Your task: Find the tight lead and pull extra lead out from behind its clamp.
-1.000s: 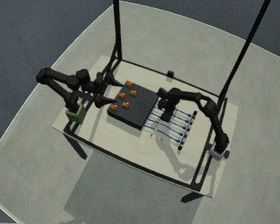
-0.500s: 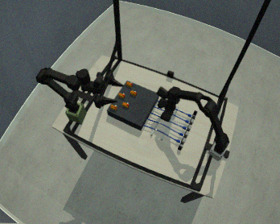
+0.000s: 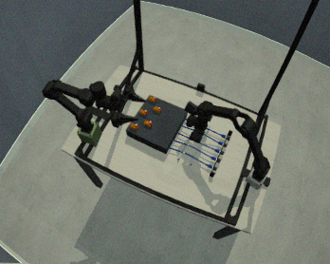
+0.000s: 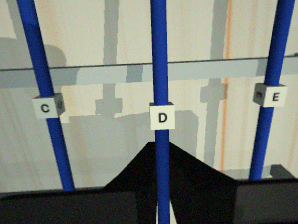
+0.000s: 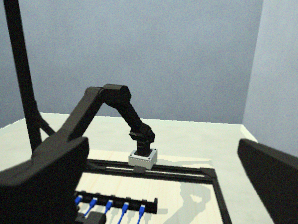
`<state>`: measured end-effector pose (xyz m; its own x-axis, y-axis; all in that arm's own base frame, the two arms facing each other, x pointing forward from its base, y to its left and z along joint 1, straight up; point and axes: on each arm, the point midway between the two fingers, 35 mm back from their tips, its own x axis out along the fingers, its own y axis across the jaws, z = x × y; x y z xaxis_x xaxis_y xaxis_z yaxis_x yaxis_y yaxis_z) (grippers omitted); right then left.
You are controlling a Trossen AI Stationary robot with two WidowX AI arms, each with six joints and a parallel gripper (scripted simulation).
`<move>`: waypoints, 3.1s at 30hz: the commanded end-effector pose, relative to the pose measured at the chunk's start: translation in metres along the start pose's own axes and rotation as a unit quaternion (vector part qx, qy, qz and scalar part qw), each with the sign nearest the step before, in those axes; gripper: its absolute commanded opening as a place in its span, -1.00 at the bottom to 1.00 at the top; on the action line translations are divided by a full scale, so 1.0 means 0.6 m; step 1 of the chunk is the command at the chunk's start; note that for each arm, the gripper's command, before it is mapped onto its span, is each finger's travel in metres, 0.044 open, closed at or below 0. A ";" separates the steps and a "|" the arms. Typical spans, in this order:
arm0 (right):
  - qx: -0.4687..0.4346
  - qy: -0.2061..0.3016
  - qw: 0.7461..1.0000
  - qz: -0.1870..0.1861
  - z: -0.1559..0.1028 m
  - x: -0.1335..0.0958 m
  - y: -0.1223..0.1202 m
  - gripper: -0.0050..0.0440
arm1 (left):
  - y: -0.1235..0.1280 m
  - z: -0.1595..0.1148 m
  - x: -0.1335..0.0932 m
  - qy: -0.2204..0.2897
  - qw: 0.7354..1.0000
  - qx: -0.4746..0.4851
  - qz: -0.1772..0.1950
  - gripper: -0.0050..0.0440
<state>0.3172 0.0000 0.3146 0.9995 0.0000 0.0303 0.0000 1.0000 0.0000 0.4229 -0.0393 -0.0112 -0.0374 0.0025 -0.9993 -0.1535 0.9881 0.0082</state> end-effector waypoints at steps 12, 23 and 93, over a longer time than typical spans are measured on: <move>0.000 -0.009 1.000 0.000 0.013 -0.002 0.000 1.00 | -0.002 0.008 -0.043 -0.020 1.000 0.000 -0.005 -1.00; 0.000 -0.009 1.000 0.000 0.013 -0.002 0.000 1.00 | -0.001 0.003 -0.061 -0.010 1.000 0.000 -0.003 -1.00; 0.000 -0.009 1.000 0.000 0.013 -0.002 0.000 1.00 | -0.088 0.006 -0.062 -0.018 1.000 -0.001 -0.004 0.06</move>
<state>0.3172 0.0000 0.3146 0.9995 0.0000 0.0302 0.0000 1.0000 0.0000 0.4301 -0.0937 0.0203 -0.0136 0.0026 -0.9999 -0.1404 0.9901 0.0045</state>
